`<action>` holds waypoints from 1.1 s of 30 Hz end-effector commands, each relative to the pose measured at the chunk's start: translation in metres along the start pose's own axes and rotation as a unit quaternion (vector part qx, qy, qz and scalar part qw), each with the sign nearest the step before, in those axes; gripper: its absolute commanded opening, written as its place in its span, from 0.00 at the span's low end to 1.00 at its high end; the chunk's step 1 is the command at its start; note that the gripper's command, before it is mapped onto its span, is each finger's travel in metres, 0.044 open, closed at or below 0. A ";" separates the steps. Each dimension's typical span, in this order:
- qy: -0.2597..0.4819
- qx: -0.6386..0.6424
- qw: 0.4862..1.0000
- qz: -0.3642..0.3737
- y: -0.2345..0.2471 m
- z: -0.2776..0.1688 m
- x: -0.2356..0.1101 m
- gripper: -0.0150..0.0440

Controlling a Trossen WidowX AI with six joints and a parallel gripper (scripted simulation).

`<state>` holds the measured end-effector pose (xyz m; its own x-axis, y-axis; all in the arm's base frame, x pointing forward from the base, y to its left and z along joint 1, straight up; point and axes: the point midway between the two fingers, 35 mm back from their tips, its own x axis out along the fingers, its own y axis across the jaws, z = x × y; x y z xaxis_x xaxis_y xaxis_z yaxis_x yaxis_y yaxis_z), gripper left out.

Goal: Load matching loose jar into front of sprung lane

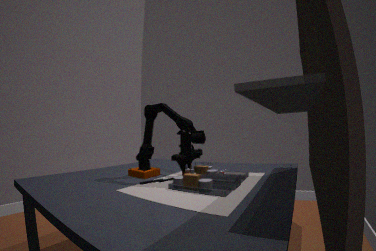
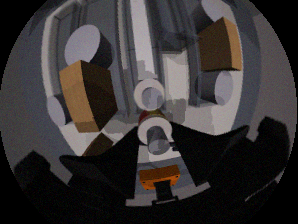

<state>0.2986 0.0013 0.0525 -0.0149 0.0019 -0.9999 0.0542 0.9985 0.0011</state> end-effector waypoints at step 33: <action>-0.018 -0.002 1.000 0.000 0.000 0.026 -0.008 0.25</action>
<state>0.3116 0.0006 0.0536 -0.0189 0.0020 -0.9998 0.0539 0.9985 0.0010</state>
